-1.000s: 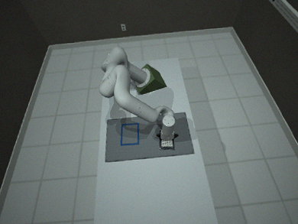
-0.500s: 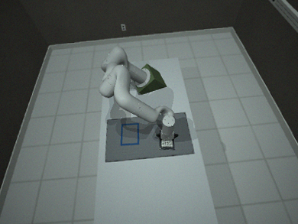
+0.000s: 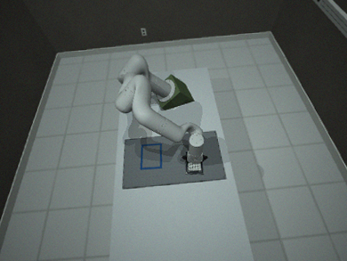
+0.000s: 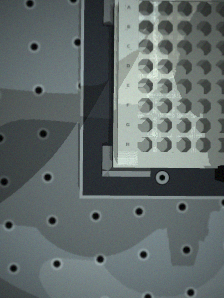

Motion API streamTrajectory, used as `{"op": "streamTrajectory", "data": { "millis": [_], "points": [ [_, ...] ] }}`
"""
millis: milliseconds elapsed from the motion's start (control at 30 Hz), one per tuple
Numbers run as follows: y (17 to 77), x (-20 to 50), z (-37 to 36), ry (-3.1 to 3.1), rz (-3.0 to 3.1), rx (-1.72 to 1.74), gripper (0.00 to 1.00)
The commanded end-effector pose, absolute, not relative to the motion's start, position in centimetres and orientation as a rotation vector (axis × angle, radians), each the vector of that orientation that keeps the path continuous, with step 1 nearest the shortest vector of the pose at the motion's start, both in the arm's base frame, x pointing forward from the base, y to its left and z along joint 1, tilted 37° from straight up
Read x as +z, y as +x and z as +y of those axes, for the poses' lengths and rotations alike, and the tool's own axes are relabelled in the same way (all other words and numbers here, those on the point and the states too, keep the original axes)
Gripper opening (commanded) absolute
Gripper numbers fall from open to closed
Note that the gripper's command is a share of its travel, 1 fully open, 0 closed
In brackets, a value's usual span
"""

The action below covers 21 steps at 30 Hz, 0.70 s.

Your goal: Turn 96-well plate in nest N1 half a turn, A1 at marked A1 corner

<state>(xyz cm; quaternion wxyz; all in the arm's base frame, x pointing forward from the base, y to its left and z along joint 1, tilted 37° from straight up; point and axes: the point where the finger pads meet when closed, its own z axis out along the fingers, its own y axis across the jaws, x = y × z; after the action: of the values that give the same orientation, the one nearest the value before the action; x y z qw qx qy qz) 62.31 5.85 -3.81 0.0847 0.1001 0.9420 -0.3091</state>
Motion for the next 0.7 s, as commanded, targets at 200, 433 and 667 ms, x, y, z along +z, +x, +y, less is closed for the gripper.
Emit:
{"op": "streamTrajectory", "data": {
  "millis": [200,433,667],
  "points": [
    [62.35,-3.30,6.25,0.298,2.808,-0.920,0.00],
    [62.30,-2.93,6.53,0.298,2.808,-0.920,0.00],
    [62.27,-2.66,6.73,0.298,2.808,-0.920,0.00]
  ]
}}
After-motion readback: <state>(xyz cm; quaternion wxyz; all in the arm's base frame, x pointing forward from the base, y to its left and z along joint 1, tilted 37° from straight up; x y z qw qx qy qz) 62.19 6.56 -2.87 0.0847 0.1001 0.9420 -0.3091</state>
